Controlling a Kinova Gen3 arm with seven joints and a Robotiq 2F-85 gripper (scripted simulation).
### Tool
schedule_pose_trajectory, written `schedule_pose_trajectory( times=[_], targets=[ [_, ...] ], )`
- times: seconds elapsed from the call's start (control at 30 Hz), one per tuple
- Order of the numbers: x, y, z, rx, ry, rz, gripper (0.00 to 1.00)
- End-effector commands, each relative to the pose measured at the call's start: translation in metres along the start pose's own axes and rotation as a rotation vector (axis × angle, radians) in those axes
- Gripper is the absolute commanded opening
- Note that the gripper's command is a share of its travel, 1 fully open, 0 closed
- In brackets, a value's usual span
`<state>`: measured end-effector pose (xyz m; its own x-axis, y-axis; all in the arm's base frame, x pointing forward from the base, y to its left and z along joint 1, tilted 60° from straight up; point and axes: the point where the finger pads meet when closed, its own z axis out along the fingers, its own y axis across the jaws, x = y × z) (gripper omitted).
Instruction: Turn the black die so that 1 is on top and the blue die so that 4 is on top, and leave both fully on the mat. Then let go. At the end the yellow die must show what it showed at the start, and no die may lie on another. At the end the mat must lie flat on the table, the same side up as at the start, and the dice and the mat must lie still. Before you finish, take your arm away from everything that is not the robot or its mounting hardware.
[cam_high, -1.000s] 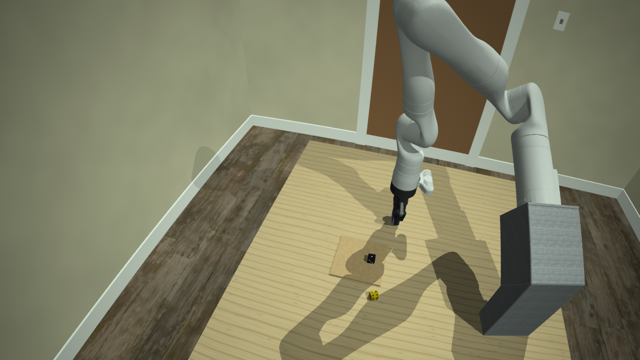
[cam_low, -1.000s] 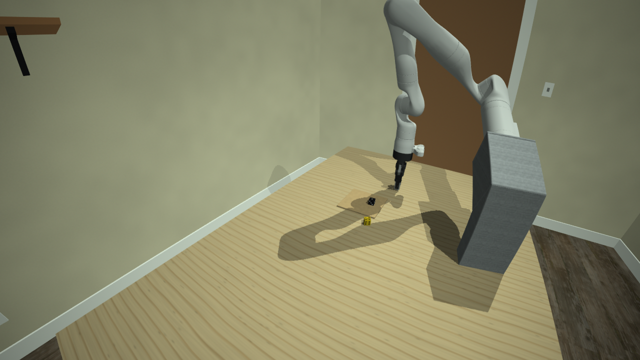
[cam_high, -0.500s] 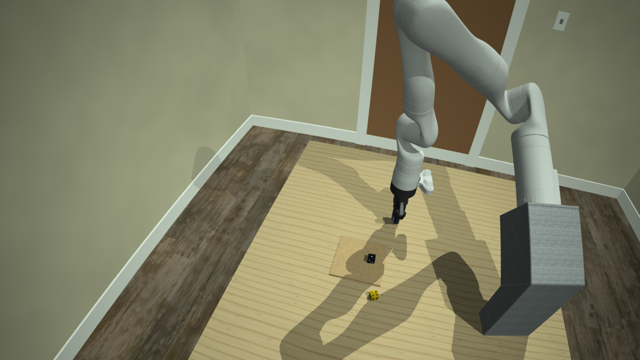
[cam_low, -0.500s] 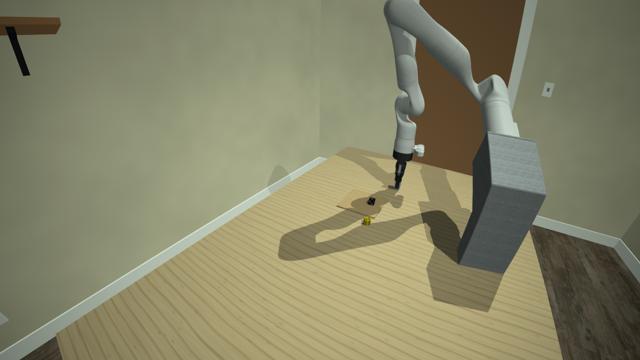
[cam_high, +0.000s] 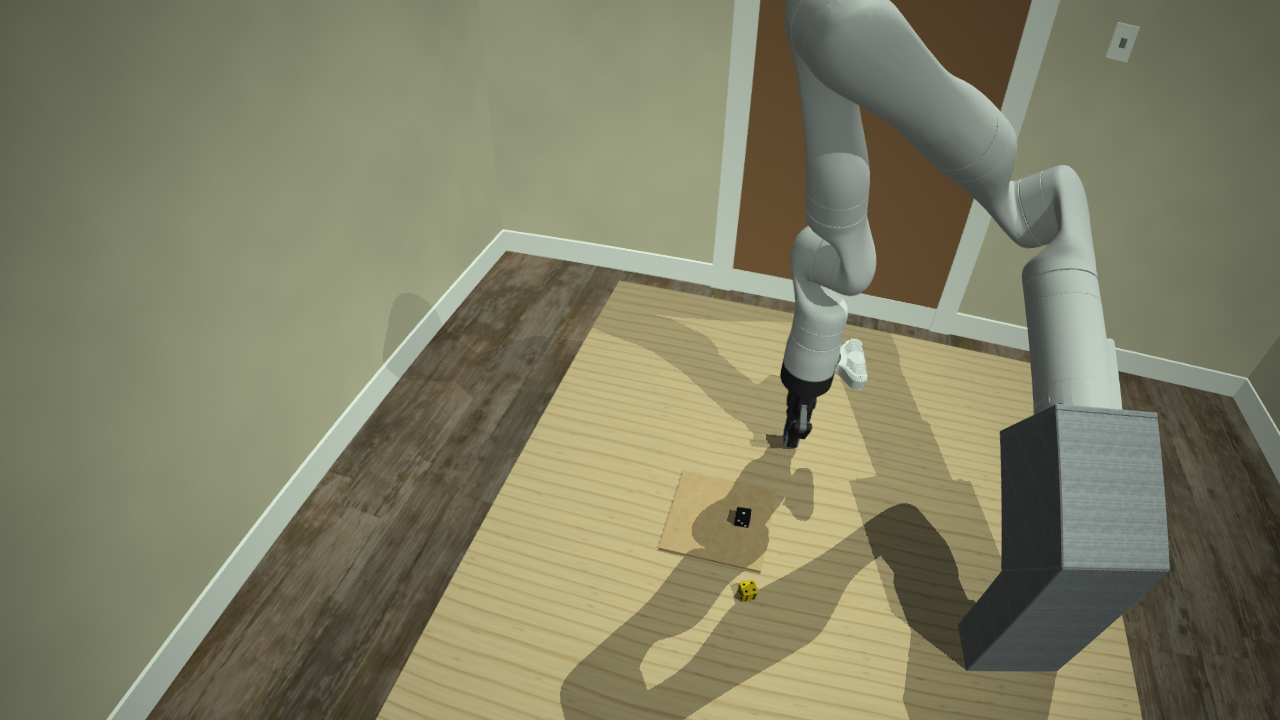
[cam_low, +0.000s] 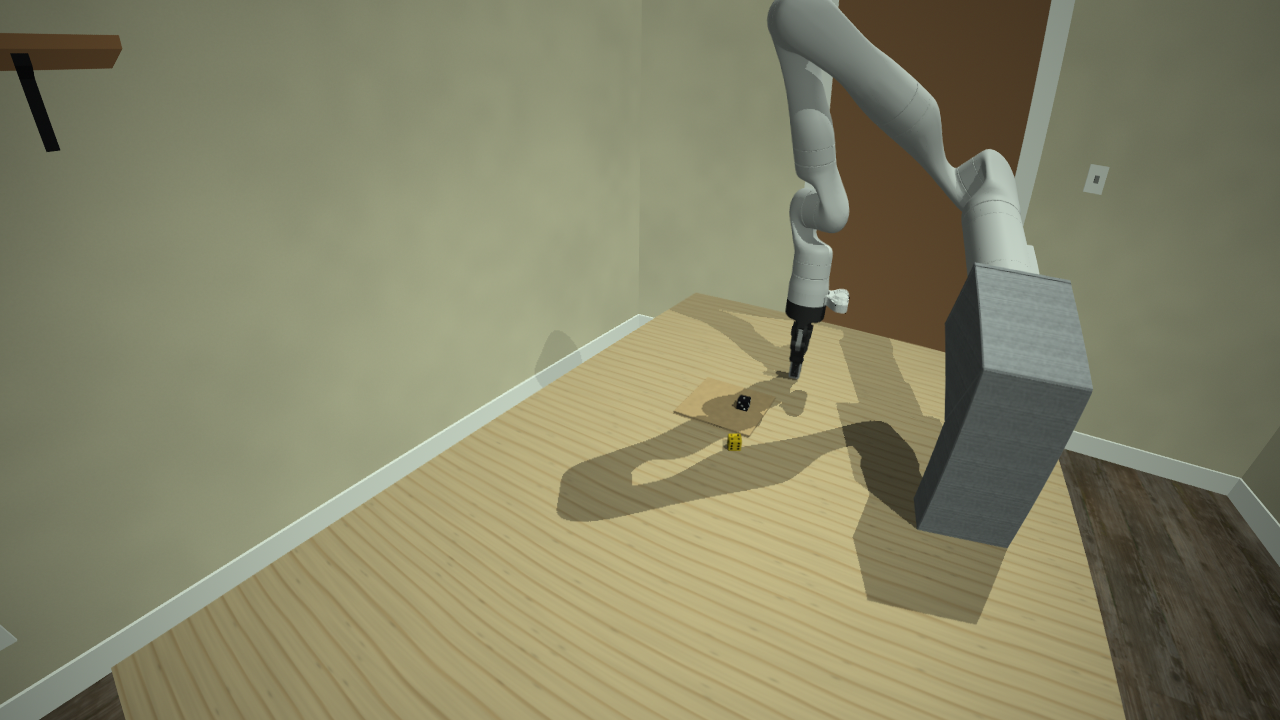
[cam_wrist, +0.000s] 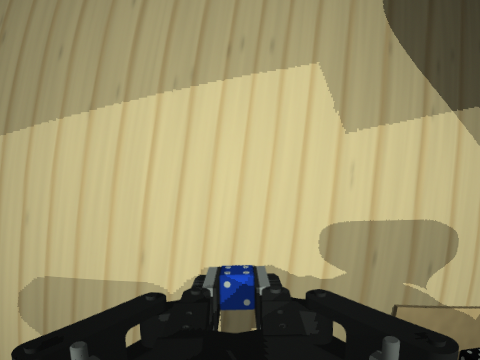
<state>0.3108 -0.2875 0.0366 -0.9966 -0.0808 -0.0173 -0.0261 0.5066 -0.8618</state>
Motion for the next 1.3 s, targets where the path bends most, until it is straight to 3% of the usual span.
schedule_pose_trajectory(
  times=[0.0, 0.77, 1.27],
  targets=[
    [0.000, 0.000, 0.000, 0.000, -0.001, 0.000, 0.15],
    [0.000, 0.000, -0.005, 0.000, -0.001, 0.000, 0.15],
    [0.000, 0.000, -0.045, 0.000, -0.001, 0.000, 0.15]
  ],
)
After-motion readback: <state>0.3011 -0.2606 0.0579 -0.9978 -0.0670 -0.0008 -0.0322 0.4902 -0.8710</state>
